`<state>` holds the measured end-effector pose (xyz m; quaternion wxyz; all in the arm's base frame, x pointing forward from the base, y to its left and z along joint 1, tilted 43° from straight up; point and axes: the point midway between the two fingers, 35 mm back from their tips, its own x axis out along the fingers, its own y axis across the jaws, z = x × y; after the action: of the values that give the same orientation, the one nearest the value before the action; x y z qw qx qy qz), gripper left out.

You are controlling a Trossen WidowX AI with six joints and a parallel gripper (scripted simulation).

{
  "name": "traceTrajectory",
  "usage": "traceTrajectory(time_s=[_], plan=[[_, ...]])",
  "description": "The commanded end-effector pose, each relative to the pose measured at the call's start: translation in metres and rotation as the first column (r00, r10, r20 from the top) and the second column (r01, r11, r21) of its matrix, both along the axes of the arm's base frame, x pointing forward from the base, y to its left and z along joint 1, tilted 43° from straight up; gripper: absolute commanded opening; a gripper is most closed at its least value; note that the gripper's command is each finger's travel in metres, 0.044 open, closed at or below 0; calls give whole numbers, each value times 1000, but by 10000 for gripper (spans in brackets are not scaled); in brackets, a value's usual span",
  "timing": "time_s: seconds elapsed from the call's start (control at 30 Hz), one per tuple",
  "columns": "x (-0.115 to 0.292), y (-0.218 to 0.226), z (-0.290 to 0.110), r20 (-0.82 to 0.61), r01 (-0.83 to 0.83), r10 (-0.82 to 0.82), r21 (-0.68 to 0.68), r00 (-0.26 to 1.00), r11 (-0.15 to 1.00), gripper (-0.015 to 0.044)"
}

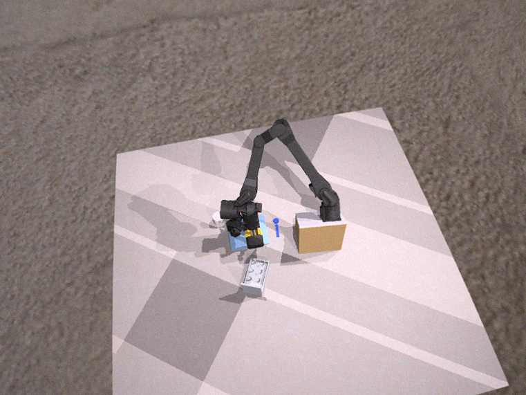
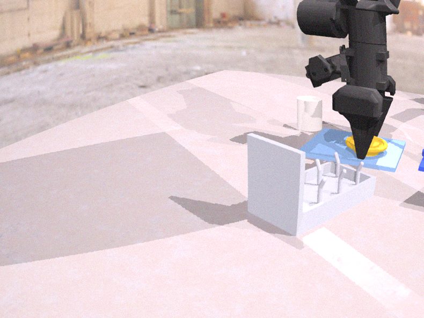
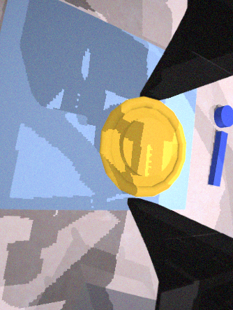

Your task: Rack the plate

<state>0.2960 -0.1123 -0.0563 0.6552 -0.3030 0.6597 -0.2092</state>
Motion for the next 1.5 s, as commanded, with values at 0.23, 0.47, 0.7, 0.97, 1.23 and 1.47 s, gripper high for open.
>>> traceTrajectory(time_s=[0.23,0.47,0.7,0.97,1.23,1.47], plan=[[0,0,0,-3,-5,5,-3,1000,1000,294],[6,17,15,-2,-6,6,6,1000,1000,111],[11,46,40,-1,-7,7,17,1000,1000,0],[11,79,71,-2,-6,7,19,1000,1000,0],[9,111,106,-3,-5,5,12,1000,1000,0],[6,125,121,-2,-5,5,6,1000,1000,0]])
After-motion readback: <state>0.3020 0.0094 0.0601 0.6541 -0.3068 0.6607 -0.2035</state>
